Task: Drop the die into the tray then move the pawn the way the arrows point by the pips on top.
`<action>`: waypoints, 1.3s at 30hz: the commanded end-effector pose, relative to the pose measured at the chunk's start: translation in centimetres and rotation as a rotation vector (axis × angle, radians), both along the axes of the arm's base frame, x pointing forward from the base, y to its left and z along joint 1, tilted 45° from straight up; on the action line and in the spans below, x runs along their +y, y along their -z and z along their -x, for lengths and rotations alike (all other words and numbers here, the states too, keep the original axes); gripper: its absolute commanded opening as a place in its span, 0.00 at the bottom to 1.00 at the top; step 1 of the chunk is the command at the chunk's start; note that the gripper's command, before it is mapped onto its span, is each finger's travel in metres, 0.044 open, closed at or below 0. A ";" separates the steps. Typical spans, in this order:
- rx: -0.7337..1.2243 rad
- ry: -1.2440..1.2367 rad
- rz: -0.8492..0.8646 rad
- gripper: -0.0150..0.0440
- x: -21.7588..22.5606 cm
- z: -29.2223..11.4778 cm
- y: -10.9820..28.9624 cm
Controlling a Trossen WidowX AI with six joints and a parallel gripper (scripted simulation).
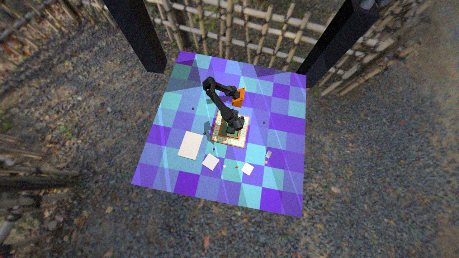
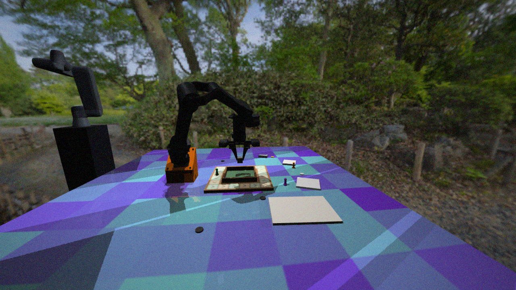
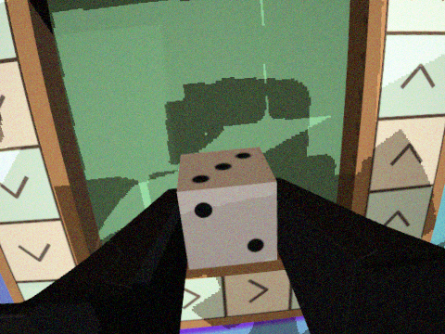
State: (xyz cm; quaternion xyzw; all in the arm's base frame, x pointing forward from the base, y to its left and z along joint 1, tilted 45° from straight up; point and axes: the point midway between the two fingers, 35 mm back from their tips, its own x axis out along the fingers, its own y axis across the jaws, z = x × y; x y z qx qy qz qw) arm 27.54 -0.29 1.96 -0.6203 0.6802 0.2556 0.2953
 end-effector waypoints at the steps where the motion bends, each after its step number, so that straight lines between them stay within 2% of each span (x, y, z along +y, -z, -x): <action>1: 0.024 0.015 -0.068 0.25 -0.4 0.5 0.2; 13: 0.043 0.061 -0.458 0.25 -0.7 1.2 1.2; 25: -0.066 -0.015 -0.817 0.25 -0.8 1.1 1.3; 30: -0.076 -0.022 -0.834 0.25 -0.7 1.0 1.0; 35: -0.076 -0.022 -0.835 0.25 0.1 0.1 -3.8; 39: -0.076 -0.022 -0.835 0.25 0.1 0.1 -4.0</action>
